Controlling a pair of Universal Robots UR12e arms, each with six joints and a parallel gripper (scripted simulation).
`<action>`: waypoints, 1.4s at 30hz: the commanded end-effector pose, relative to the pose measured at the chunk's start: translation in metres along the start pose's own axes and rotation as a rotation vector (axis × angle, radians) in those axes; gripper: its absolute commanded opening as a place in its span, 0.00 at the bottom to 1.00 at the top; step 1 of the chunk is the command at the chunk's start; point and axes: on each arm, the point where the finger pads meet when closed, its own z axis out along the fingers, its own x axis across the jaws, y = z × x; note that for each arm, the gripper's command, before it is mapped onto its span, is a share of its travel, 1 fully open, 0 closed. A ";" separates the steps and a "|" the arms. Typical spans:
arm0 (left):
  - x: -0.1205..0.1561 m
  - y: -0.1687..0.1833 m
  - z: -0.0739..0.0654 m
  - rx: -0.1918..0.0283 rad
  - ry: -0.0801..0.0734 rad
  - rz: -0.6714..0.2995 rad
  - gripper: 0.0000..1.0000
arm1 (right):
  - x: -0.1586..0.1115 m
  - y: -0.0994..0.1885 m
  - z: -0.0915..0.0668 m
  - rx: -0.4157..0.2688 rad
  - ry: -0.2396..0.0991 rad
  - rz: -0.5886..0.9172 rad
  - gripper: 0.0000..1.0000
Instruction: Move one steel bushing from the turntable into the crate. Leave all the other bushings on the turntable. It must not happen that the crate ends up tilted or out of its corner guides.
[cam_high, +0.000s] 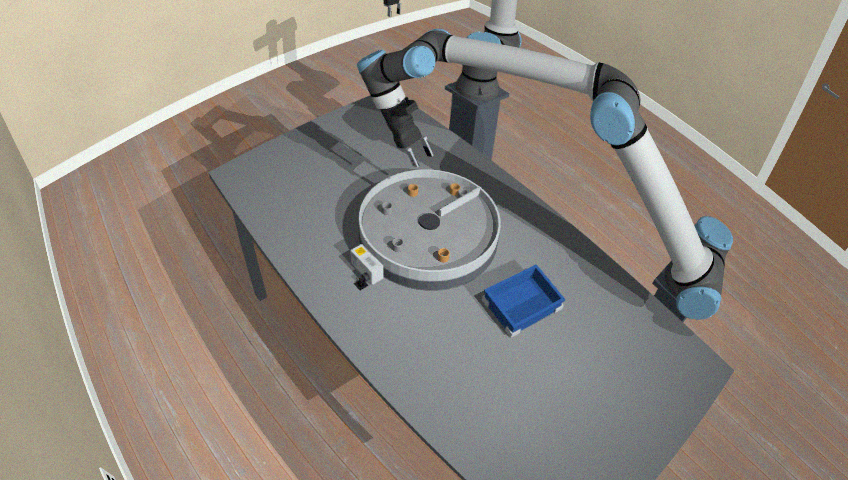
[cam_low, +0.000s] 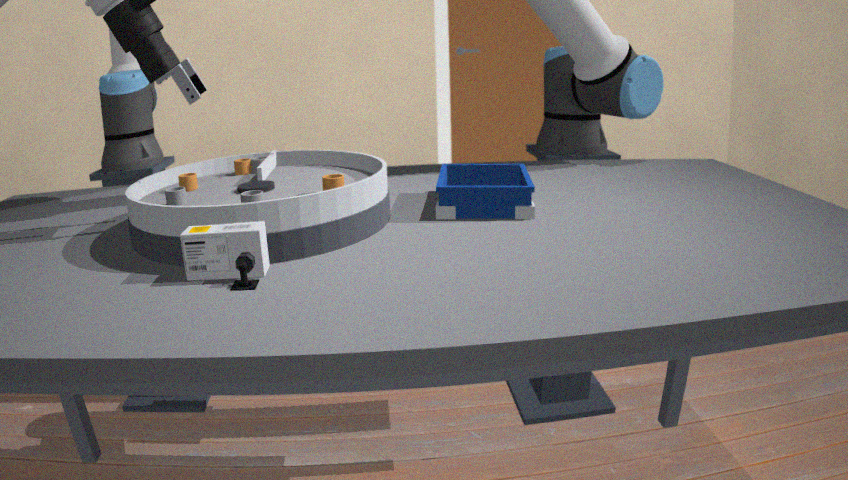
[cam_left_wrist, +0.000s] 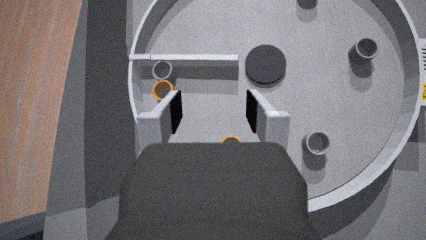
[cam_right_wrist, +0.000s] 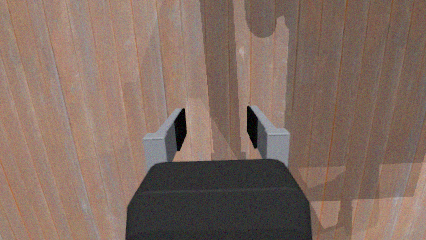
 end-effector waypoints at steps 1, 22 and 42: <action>-0.011 -0.002 0.005 -0.099 0.036 -0.132 1.00 | 0.000 0.001 -0.001 -0.002 0.000 0.000 1.00; -0.062 -0.035 0.039 -0.419 0.009 -0.586 1.00 | 0.000 0.001 -0.001 -0.002 0.000 0.000 1.00; -0.078 -0.052 0.052 -0.516 -0.030 -0.715 1.00 | 0.000 0.001 -0.001 -0.002 0.000 0.000 1.00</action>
